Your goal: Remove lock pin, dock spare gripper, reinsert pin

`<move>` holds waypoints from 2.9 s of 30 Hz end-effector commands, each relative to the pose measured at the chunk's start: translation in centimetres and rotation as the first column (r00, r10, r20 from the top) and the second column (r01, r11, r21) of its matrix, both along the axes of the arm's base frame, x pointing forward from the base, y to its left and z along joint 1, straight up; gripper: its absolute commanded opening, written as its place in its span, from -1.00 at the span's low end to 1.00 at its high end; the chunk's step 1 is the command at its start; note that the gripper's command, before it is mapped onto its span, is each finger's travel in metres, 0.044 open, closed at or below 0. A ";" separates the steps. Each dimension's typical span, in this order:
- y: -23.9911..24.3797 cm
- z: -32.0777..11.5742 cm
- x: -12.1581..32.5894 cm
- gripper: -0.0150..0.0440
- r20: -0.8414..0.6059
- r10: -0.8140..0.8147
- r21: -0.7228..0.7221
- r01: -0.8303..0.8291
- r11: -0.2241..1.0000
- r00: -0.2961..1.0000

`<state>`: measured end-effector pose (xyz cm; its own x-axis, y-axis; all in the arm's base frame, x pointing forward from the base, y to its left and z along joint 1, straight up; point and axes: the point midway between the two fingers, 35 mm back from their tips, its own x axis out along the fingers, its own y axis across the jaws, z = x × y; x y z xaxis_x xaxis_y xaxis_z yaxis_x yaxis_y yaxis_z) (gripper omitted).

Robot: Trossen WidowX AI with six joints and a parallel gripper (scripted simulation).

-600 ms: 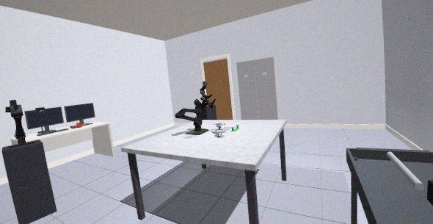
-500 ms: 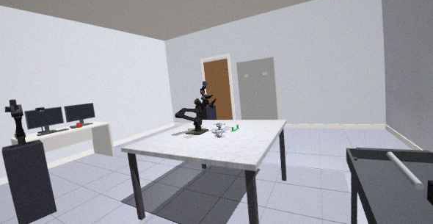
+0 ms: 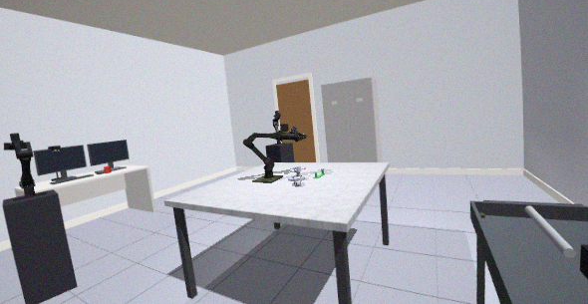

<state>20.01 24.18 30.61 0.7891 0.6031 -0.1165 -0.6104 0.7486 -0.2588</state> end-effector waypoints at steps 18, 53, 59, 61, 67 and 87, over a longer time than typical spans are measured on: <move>-9.5 -11.1 6.2 0.53 -0.778 0.023 -0.615 -0.769 0.175 0.628; -9.8 -19.8 5.7 0.53 -0.779 0.022 -0.614 -0.770 0.176 0.626; -9.8 -20.8 5.7 0.53 -0.779 0.022 -0.614 -0.770 0.176 0.626; -9.8 -21.1 5.7 0.53 -0.779 0.022 -0.614 -0.770 0.176 0.626; -9.8 -22.1 5.7 0.53 -0.779 0.022 -0.614 -0.770 0.176 0.626; -9.8 -24.1 5.5 0.53 -0.779 0.021 -0.614 -0.770 0.176 0.626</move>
